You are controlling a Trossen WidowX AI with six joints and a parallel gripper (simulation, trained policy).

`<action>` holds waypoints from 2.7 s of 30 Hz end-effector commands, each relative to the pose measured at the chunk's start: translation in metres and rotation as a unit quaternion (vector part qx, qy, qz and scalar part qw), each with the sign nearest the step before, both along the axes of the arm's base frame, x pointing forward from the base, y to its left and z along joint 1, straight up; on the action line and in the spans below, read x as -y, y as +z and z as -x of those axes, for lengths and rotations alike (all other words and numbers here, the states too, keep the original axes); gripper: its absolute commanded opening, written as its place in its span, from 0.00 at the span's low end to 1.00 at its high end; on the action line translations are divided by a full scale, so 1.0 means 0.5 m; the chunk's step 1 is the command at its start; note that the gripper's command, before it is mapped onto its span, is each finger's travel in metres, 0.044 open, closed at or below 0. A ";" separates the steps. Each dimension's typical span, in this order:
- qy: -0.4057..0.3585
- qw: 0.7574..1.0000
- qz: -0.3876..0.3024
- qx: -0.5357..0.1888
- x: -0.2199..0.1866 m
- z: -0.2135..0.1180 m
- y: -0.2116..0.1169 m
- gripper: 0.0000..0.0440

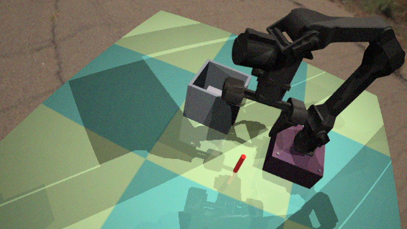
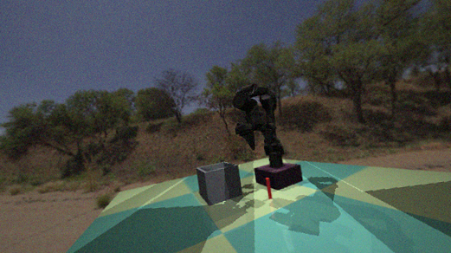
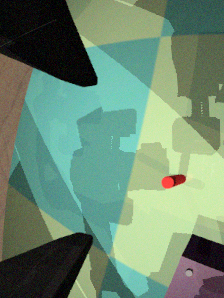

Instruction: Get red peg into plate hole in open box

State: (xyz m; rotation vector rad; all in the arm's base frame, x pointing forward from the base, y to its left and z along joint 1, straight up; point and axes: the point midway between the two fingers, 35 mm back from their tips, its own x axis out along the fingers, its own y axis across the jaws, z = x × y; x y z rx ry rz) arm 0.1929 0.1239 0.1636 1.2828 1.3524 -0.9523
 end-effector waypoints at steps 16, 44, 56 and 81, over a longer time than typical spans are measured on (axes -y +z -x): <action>0.035 0.992 0.088 -0.082 0.013 0.035 -0.155 1.00; 0.038 0.988 0.135 -0.072 0.044 0.036 -0.326 0.82; 0.064 0.989 0.122 -0.059 0.020 0.015 -0.366 0.13; 0.039 0.996 0.075 0.035 0.004 -0.066 -0.253 0.00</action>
